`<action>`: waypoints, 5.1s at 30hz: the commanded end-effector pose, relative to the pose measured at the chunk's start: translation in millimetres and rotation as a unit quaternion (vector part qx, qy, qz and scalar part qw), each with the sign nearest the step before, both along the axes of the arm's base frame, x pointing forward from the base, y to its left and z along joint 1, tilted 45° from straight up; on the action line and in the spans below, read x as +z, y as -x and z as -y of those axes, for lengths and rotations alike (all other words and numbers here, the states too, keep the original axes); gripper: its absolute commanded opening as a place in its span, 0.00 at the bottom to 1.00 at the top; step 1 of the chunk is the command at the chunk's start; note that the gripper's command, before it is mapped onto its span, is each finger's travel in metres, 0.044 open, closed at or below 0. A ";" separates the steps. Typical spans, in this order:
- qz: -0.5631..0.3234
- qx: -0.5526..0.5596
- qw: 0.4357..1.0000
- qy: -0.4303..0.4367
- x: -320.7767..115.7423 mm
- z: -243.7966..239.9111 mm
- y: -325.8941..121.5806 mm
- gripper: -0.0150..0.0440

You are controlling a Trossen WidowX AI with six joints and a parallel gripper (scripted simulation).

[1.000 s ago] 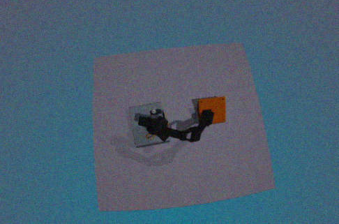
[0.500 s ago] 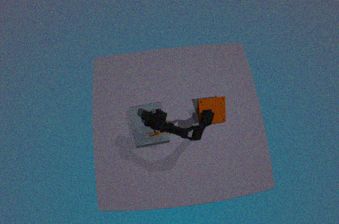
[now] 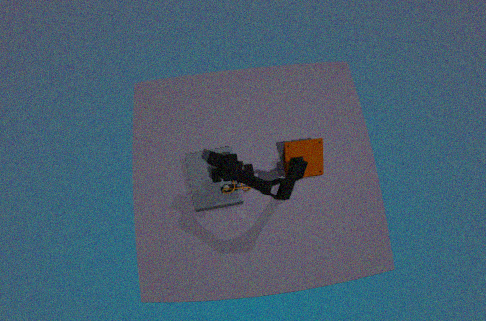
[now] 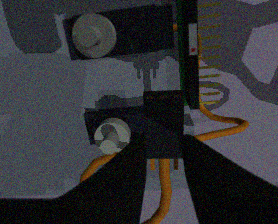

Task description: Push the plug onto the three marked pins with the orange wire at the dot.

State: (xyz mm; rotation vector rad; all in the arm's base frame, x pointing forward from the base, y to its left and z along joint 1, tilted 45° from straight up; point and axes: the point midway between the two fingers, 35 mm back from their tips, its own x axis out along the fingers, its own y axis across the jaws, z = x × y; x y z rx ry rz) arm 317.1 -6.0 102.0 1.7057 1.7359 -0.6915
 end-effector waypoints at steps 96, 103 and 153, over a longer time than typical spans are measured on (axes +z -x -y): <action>0.502 0.528 0.685 -0.005 -73.1 5.6 59.9 0.25; 0.502 0.528 0.685 -0.005 -72.3 5.2 55.3 0.25; 0.501 0.529 0.685 -0.005 -32.0 45.0 45.5 1.00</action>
